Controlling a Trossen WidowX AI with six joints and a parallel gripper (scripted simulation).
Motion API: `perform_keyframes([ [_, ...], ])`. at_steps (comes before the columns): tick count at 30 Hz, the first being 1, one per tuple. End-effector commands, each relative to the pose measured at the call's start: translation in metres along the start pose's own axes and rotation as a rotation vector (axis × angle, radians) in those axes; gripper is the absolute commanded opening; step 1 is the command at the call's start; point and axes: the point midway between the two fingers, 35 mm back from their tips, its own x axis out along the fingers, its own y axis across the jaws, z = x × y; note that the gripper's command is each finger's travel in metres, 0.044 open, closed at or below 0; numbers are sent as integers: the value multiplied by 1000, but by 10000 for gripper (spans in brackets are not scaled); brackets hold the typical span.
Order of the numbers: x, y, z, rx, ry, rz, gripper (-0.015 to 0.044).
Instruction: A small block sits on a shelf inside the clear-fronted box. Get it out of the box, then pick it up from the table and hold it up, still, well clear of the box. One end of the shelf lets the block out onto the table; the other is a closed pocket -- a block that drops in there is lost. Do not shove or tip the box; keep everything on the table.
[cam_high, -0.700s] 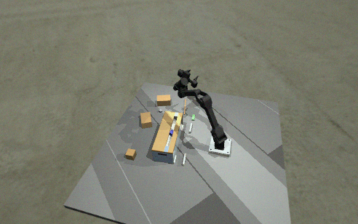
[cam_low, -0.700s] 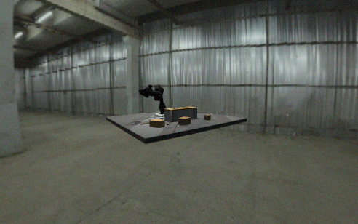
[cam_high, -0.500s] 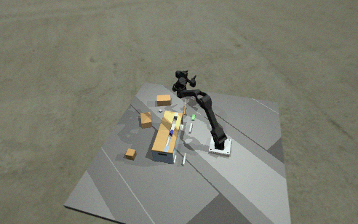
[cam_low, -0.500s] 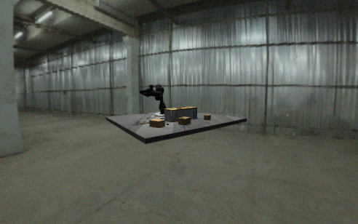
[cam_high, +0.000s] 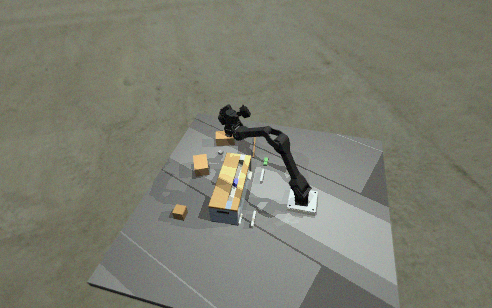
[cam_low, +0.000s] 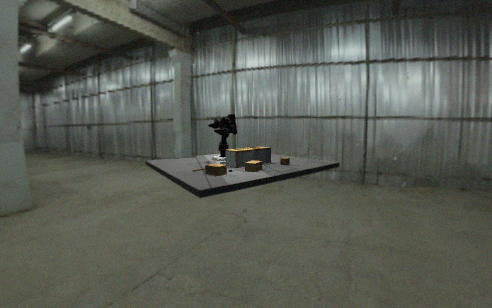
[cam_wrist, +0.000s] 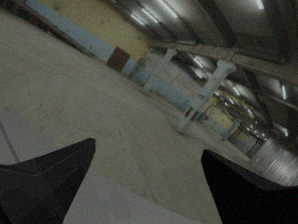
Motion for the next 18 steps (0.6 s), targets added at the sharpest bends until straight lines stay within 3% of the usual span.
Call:
perform_keyframes([
  [1, -61, 44, 11, -300, -36, 274, 400],
  [18, -214, 86, -23, -958, -161, 835, 400],
])
